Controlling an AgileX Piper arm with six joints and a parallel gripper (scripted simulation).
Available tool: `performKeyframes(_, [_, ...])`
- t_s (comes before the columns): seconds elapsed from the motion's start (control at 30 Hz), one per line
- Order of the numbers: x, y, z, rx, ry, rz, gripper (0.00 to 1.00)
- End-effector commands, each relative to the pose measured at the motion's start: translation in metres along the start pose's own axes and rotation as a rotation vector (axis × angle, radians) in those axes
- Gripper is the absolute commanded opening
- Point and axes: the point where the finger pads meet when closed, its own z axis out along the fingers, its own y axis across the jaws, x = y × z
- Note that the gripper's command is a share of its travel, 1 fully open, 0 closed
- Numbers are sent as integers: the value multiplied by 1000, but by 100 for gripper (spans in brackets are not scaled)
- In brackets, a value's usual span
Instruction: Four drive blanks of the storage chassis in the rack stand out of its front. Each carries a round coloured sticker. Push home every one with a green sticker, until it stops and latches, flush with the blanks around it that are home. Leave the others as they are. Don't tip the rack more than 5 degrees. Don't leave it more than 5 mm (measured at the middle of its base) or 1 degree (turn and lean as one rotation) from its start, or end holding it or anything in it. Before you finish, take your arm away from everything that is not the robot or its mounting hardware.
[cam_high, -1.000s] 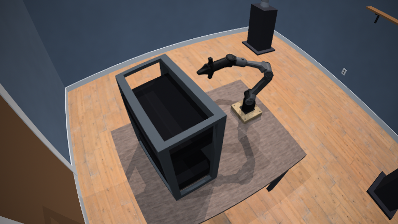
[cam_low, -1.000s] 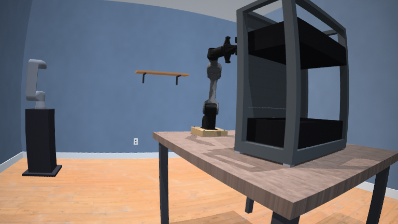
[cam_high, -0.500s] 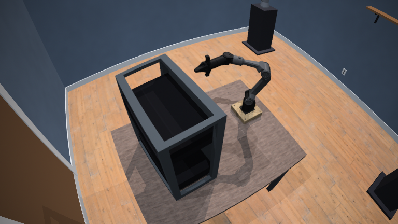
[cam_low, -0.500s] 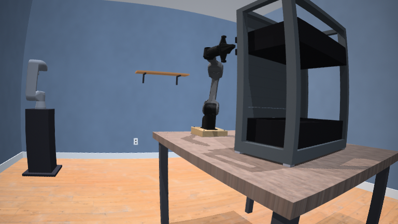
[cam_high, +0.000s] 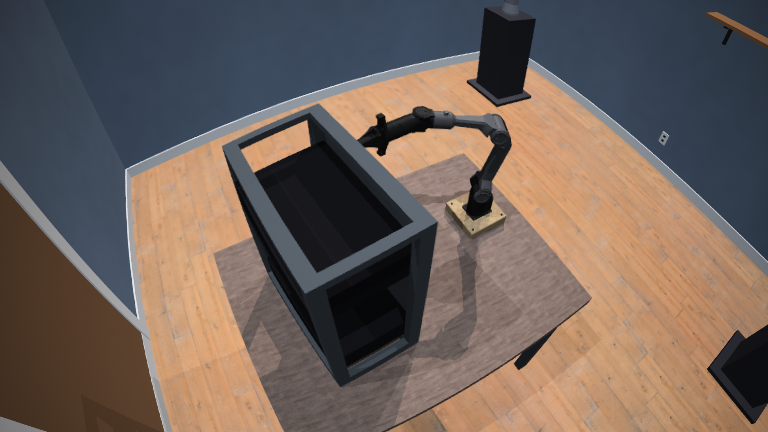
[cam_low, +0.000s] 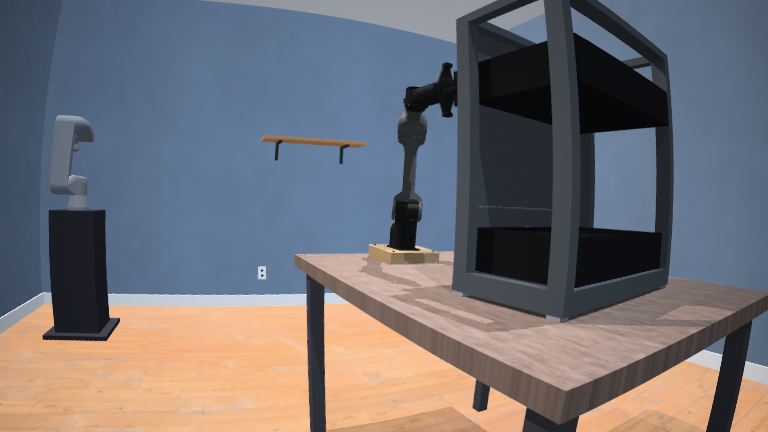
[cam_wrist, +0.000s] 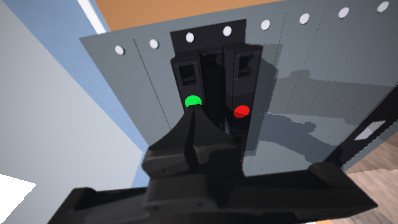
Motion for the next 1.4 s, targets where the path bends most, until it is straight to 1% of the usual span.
performKeyframes(0.0, [0,1,1,-1,-1,-1,0])
performKeyframes(1.23, [0,2,1,-1,-1,-1,0])
performKeyframes(1.37, [-1,2,7,-1,-1,-1,0])
